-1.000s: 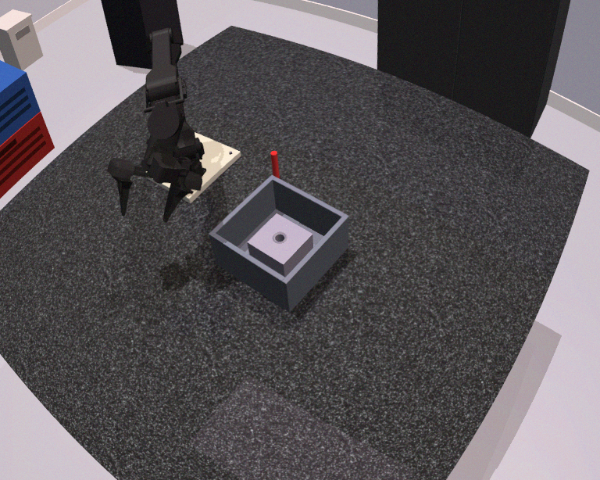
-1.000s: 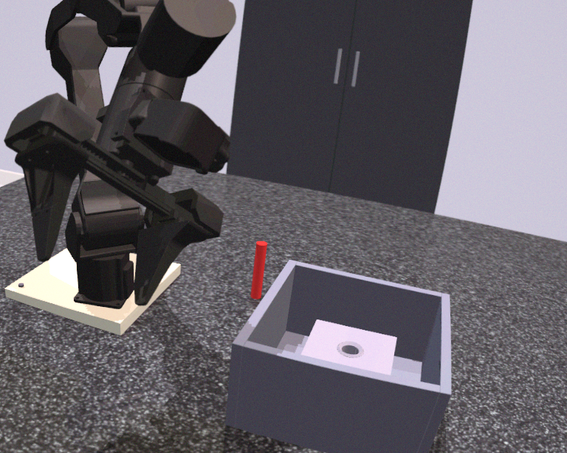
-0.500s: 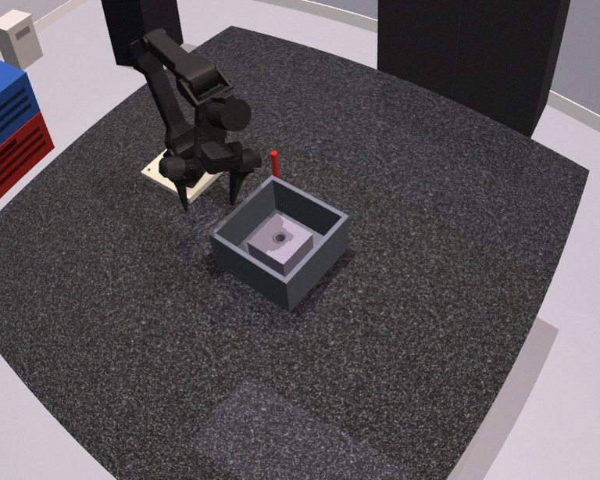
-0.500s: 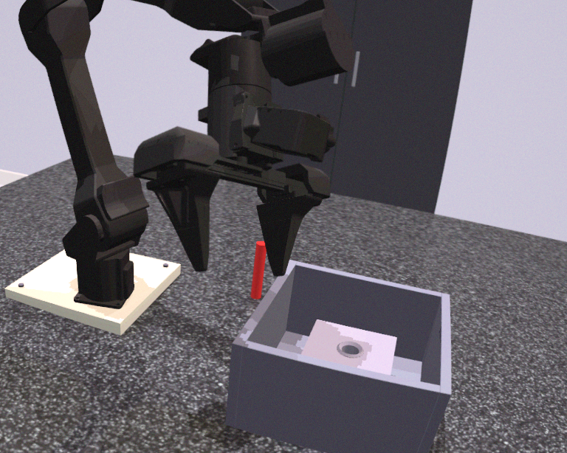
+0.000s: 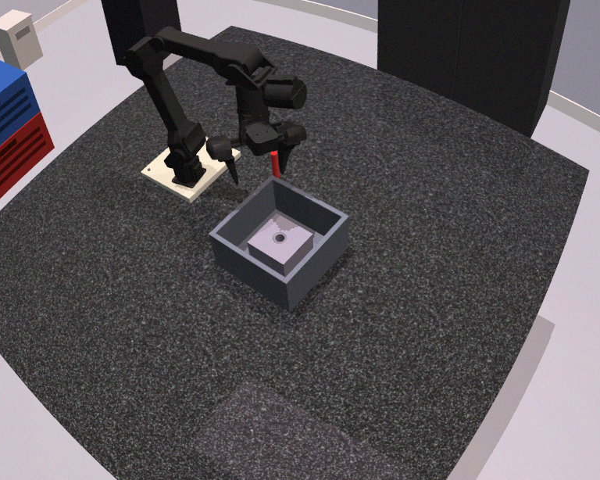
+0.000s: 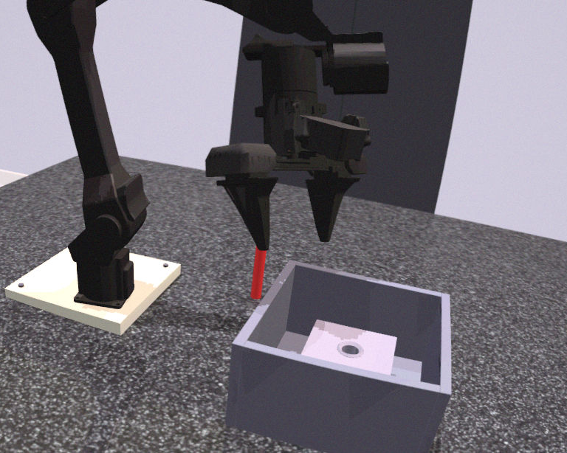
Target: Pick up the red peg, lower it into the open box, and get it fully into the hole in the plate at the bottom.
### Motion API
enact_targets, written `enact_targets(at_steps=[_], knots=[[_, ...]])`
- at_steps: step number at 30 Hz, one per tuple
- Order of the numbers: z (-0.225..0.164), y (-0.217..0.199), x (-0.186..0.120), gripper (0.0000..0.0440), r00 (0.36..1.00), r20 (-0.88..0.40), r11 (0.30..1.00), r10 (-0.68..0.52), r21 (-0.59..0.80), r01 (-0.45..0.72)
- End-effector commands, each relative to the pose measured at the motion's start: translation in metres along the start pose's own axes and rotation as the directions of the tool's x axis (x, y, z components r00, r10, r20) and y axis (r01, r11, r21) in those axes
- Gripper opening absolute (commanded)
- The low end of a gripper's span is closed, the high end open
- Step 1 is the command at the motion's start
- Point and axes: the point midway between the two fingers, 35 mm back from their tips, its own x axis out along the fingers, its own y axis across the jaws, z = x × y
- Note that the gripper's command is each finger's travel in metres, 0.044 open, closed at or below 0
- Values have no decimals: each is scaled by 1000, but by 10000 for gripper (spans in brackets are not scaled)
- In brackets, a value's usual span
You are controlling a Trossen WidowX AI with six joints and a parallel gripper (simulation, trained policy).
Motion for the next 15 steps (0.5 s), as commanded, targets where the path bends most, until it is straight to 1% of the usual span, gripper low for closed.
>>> enact_targets(at_steps=[1,8,15], knots=[[-12,15,-1,440,999,-41,1000,8,18,-7],[-49,46,-4,440,992,-127,998,16,66,-8],[-83,66,-3,440,984,-180,996,8,85,7]])
